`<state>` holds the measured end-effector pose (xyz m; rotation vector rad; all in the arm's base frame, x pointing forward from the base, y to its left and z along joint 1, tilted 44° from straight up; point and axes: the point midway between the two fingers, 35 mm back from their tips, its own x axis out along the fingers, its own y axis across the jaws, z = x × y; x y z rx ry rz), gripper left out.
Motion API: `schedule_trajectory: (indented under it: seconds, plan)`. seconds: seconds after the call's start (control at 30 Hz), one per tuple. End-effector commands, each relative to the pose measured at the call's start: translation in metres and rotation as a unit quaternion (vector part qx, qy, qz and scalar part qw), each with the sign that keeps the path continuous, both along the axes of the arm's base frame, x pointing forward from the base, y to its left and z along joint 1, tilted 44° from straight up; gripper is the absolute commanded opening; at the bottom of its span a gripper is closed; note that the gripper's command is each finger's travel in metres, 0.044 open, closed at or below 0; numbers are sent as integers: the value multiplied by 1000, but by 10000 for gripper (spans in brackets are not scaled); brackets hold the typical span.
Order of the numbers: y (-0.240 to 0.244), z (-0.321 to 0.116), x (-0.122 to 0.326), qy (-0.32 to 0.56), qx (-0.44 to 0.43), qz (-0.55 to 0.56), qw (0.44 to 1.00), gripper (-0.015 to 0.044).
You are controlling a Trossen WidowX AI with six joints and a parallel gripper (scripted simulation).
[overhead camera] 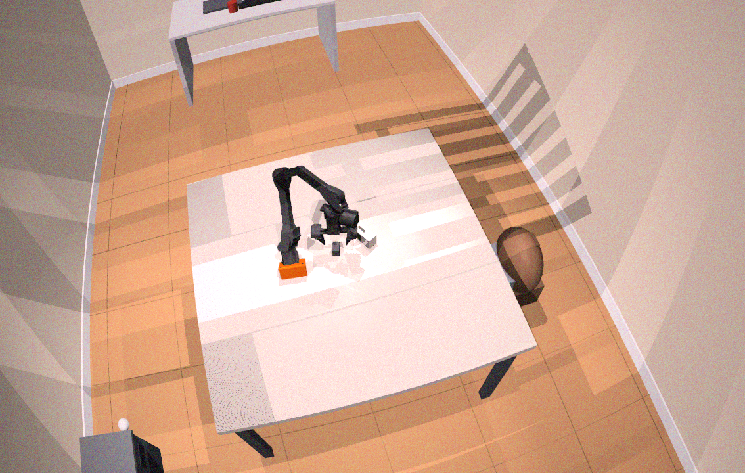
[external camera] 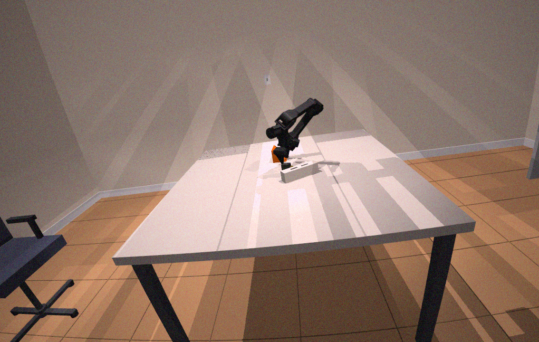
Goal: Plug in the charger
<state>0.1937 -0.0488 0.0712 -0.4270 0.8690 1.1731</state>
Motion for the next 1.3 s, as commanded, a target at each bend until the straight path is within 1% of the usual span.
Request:
schedule_trajectory:
  seconds: [0.0,1.0,1.27]
  plan:
    - [3,-3,1,0,1,-2,1000,440]
    - [34,-36,8,-1,2,-2,1000,440]
    - [31,-33,8,-1,0,0,1000,230]
